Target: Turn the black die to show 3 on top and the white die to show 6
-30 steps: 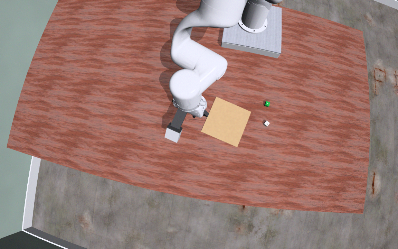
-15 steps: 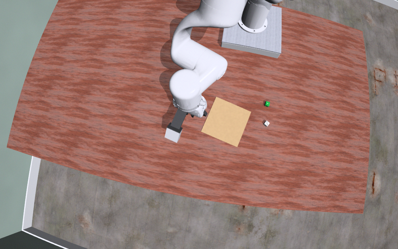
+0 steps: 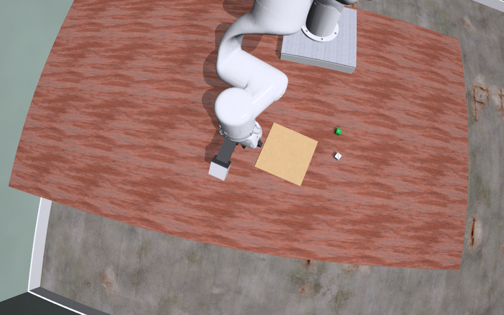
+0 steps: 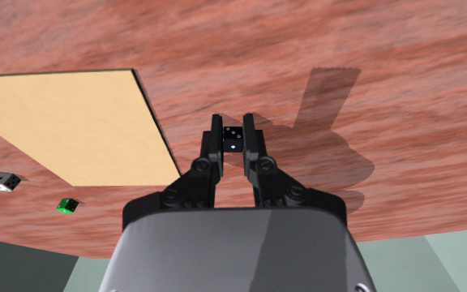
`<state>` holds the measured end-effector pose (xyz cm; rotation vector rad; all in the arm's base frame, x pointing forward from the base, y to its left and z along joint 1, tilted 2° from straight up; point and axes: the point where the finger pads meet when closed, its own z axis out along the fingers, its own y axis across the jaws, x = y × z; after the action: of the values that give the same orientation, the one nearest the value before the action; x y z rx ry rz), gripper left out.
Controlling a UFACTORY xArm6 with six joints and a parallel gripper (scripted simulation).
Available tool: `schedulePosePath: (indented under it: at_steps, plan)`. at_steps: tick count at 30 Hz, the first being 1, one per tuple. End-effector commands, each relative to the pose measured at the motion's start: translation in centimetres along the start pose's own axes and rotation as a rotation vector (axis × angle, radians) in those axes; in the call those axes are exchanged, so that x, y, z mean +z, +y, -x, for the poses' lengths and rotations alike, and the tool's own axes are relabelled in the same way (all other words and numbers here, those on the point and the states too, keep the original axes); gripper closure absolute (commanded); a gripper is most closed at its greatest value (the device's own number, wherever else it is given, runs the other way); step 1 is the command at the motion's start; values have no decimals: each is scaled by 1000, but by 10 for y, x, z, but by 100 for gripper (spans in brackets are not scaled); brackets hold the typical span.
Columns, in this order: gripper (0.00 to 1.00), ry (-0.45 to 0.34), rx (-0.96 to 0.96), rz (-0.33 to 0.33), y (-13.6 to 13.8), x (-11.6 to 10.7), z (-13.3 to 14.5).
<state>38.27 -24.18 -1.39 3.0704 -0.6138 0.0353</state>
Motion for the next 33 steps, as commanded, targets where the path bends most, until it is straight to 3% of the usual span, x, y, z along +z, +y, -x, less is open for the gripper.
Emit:
schedulePosePath:
  at_steps: [1, 20, 33]
  plan:
    - [89, 4, 0, 1, 0, -1, -2]
    - [89, 4, 0, 1, 0, -5, -2]
    - [89, 4, 0, 1, 0, -81, -1]
